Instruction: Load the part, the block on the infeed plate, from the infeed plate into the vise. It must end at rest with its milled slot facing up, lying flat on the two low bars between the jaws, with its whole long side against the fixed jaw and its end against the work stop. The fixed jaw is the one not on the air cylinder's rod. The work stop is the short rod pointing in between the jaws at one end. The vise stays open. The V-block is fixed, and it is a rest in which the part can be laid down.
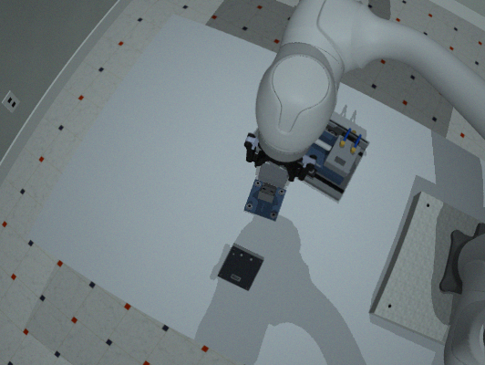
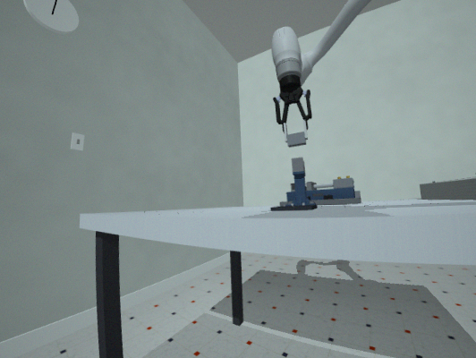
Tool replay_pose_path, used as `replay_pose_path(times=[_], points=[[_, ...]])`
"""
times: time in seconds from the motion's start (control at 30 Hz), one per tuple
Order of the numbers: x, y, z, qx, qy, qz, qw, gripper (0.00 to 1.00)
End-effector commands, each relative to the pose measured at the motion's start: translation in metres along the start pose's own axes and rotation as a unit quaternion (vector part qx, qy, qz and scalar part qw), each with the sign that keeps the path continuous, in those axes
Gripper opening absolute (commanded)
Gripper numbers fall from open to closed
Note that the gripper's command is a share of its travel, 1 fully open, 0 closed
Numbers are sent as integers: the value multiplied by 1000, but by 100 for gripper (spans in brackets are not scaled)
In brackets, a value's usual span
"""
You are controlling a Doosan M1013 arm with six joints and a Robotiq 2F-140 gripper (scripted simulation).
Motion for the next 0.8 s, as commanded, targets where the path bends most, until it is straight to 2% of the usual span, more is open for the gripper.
replay_pose_path(times=[0.0, 0.27, 0.33, 0.77], points=[[-1, 1, 2, 0, -18, -1, 1000, 0], [-7, 1, 2, -2, -51, -1, 999, 0], [-7, 1, 2, -2, -51, -1, 999, 0], [-18, 2, 0, -5, -116, -1, 993, 0]])
Point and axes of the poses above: the point where the finger pads meet when closed, its own z axis back along the fingers, its own y axis across the jaws, x = y × z, the point moved 6 cm from there along z, back along the fingers, and after that the axes turned 3 degrees about z, right-handed, at the moved point
